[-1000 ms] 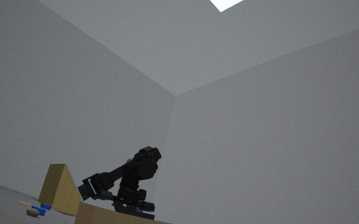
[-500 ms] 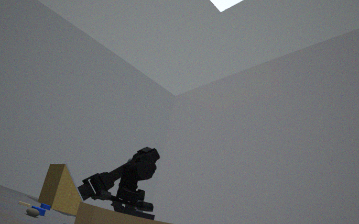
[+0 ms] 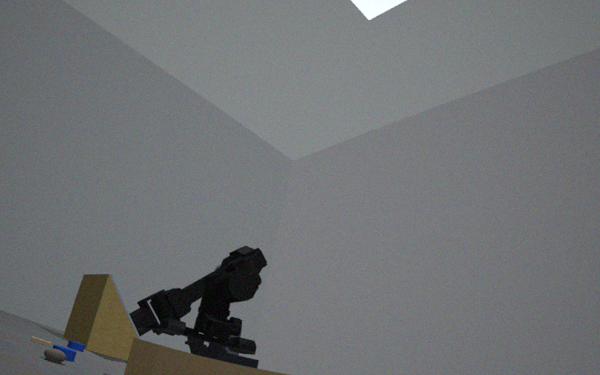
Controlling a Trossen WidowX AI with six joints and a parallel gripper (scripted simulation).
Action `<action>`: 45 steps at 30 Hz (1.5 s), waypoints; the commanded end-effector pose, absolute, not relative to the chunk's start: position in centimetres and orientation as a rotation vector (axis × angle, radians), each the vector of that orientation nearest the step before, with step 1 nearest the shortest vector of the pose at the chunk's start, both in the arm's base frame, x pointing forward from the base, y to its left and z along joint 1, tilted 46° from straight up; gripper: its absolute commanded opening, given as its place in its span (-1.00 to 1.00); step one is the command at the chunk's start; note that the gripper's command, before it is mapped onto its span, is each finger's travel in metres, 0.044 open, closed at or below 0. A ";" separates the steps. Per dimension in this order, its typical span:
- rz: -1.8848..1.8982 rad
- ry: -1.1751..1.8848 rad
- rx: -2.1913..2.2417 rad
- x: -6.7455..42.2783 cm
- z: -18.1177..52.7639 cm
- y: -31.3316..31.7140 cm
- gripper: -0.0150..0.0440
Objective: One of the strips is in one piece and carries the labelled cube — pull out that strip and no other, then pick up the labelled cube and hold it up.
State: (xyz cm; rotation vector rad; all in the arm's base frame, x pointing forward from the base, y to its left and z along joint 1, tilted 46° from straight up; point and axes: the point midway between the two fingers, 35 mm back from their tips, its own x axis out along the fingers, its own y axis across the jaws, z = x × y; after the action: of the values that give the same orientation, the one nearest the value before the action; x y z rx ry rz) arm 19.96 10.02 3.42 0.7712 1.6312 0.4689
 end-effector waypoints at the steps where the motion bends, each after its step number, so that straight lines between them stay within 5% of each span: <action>1: 0.470 1.662 0.776 19.1 3.2 10.4 -0.49; 29: 0.468 1.662 0.774 20.4 6.3 7.0 -0.49; 45: 0.522 1.635 0.724 26.4 5.8 6.6 0.93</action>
State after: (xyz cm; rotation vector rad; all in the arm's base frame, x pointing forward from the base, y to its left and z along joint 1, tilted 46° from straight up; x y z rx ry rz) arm 25.20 6.76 6.01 0.7267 1.6300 0.5184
